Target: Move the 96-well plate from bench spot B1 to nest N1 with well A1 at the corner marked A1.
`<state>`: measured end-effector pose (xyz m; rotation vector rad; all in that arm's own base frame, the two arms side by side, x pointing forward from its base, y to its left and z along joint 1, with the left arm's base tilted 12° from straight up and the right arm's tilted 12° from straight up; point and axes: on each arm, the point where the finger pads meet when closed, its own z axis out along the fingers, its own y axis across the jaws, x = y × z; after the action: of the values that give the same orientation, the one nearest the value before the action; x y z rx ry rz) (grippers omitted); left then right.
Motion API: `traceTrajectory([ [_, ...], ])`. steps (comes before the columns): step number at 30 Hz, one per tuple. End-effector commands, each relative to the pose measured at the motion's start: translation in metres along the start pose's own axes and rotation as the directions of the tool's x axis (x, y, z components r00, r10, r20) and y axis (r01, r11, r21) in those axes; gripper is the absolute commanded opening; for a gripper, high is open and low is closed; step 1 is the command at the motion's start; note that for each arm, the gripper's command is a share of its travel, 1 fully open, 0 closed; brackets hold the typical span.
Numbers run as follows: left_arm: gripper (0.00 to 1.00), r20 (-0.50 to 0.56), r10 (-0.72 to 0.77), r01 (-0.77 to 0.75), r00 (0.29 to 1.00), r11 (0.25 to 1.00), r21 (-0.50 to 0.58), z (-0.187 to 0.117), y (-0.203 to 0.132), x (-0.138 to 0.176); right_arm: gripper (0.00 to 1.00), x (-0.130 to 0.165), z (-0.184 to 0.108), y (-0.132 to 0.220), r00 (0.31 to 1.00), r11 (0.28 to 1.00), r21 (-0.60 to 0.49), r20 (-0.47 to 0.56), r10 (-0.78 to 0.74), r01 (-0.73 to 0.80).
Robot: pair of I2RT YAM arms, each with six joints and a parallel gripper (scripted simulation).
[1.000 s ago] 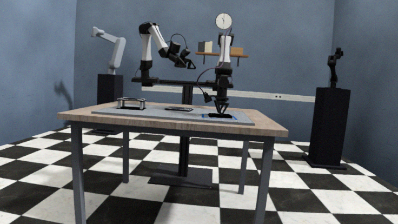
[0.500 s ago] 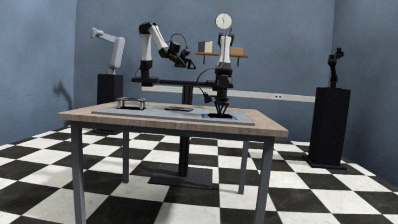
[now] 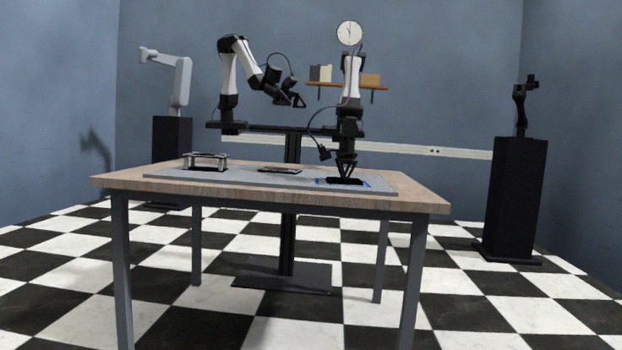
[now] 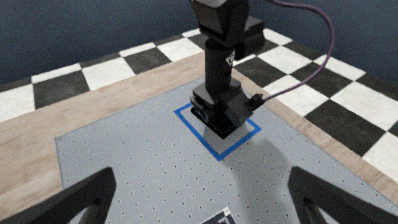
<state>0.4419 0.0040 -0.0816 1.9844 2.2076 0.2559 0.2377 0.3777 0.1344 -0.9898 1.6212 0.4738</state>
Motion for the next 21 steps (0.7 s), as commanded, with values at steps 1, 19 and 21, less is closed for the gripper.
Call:
traceTrajectory([
  [1, 0.73, -0.013, -0.004, 0.005, 1.0, 0.999, 0.051, 0.015, -0.0115, 0.0014, 1.0, -0.0255, 0.0024, -0.0042, 0.998, 1.0, 0.017, 0.069, 0.003, -0.004],
  [19, 0.3, -0.019, 0.0, 0.001, 1.0, 0.999, 0.04, 0.0149, -0.0039, -0.0013, 1.0, -0.0255, 0.0024, -0.0042, 0.998, 1.0, 0.017, 0.069, 0.003, -0.004],
  [21, 0.28, -0.019, 0.0, 0.001, 1.0, 0.999, 0.038, 0.015, -0.0026, -0.0012, 1.0, -0.0255, 0.0024, -0.0042, 0.998, 1.0, 0.017, 0.069, 0.003, -0.004],
])
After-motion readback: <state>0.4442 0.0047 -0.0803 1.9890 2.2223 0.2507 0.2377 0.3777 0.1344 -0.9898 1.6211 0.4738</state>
